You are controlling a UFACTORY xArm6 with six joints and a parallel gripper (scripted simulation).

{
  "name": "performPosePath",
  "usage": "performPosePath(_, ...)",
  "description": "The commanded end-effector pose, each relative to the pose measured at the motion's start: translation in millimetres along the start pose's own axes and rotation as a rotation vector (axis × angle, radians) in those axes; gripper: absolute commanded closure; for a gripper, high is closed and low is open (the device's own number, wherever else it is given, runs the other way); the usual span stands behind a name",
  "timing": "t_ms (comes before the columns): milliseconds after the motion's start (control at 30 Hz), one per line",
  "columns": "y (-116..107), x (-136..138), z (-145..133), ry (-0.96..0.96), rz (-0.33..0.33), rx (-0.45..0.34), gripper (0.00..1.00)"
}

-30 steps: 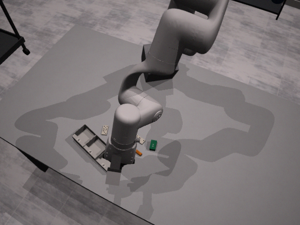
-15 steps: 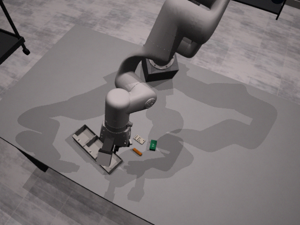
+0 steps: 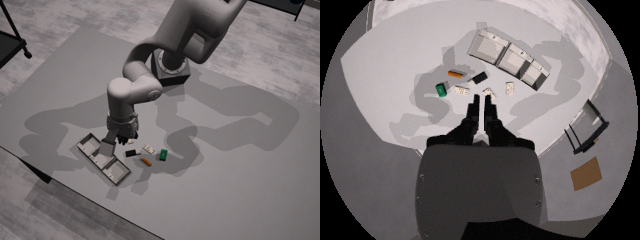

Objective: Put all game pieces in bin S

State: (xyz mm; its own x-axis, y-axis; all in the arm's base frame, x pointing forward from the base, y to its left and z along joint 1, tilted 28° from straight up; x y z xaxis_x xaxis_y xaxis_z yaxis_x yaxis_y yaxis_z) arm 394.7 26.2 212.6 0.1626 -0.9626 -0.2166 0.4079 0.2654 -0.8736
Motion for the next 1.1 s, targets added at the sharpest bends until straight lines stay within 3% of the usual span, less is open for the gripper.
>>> performPosePath(0, -6, 10, -30, 0.053, 0.024, -0.033, 0.93)
performPosePath(200, -7, 13, -40, 0.093, 0.045, -0.055, 0.93)
performPosePath(300, -9, 17, -64, 0.123, 0.061, -0.073, 0.93)
performPosePath(833, -9, 17, -65, 0.123, 0.061, -0.073, 0.93)
performPosePath(1067, 28, 59, -47, 0.397, 0.05, -0.08, 0.93)
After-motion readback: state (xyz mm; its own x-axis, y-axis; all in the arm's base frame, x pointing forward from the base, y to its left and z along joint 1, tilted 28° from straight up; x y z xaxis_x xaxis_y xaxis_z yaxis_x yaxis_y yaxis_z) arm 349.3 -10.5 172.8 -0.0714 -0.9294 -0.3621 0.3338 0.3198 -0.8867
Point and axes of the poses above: the point where the finger pads meet when closed, its own y axis out along the fingers, its own x axis across the jaws, z = x × y, the point moved 3 cm from there along -y, back along the fingers, and after that the axes turned 6 degrees about y, right-handed, at the moved point
